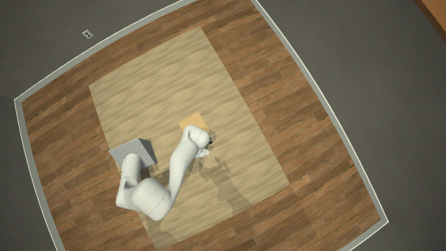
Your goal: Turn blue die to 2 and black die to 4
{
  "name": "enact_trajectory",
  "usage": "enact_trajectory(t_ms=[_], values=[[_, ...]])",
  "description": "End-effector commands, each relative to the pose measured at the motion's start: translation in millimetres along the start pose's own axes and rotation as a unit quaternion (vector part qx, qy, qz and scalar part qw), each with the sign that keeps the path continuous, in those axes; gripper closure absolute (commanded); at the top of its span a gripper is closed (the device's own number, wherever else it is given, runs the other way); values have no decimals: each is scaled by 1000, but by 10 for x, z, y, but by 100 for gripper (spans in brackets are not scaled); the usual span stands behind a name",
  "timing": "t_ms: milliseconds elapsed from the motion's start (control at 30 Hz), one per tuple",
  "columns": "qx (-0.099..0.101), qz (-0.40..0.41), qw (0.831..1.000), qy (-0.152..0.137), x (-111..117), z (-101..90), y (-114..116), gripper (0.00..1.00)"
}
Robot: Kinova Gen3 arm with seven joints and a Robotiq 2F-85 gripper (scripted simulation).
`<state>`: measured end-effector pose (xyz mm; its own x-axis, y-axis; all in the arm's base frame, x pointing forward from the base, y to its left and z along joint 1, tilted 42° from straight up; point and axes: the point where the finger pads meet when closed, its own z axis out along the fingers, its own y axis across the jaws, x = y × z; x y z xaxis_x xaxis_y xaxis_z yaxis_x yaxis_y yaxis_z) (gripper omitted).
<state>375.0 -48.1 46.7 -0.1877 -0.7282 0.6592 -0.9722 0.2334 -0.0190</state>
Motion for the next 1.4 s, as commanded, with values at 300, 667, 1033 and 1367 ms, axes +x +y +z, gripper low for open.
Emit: enact_trajectory(t_ms=[300, 667, 1033, 1367], values=[[-4, 267, 964, 5, -29, 119, 44, 0], [3, 475, 880, 1, -30, 172, -2, 0], [16, 639, 769, -11, -20, 184, -95, 0], [27, 758, 651, -29, -1, 166, -211, 0]])
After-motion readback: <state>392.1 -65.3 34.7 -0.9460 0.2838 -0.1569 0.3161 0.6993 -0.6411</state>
